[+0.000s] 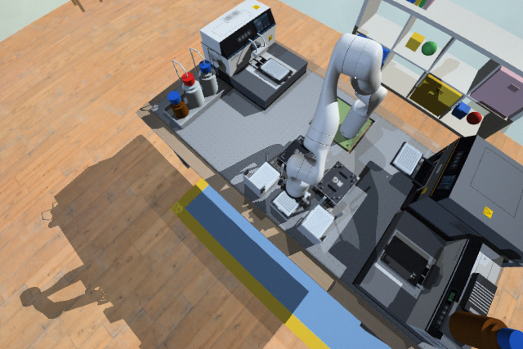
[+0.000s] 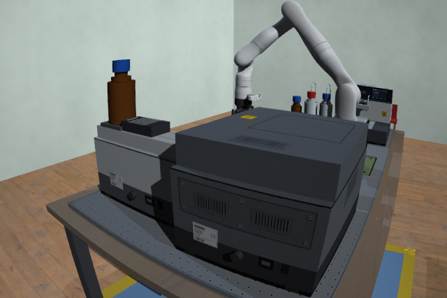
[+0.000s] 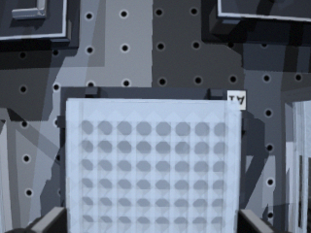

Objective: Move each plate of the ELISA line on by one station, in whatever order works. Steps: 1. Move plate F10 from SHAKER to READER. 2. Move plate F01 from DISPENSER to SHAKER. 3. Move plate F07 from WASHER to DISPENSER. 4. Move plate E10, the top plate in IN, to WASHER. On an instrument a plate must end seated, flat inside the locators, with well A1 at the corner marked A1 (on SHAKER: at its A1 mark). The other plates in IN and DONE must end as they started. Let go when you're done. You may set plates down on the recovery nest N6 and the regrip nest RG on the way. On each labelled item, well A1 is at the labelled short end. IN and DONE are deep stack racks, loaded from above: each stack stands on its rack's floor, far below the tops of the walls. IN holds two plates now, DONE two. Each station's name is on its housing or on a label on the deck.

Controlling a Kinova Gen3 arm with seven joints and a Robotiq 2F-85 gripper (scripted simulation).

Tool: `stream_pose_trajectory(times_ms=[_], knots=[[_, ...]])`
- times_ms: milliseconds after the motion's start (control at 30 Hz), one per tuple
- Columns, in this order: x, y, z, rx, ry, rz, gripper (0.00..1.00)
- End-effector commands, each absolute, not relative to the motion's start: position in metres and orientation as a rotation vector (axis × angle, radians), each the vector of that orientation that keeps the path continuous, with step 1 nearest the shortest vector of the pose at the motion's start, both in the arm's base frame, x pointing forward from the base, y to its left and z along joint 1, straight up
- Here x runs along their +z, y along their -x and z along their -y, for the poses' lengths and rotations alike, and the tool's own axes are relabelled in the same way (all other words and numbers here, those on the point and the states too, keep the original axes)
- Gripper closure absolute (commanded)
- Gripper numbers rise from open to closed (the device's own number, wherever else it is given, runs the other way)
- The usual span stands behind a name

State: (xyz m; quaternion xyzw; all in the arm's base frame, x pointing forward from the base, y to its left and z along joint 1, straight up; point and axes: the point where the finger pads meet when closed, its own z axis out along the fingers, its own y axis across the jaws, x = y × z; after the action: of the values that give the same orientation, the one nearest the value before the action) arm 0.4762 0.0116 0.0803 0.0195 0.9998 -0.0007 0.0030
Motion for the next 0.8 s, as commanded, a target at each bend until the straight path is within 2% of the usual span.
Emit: stream_pose_trajectory(times_ms=[0,633,667,767], knots=[[0.0802,-0.4768,-0.0116,-0.002,-0.061,-3.133,0.06],[0.0775,-0.4768,-0.0116,-0.002,-0.061,-3.133,0.06],[0.0775,-0.4768,-0.0116,-0.002,-0.061,-3.133,0.00],[0.0775,-0.4768,-0.0116,-0.002,-0.061,-3.133,0.00]])
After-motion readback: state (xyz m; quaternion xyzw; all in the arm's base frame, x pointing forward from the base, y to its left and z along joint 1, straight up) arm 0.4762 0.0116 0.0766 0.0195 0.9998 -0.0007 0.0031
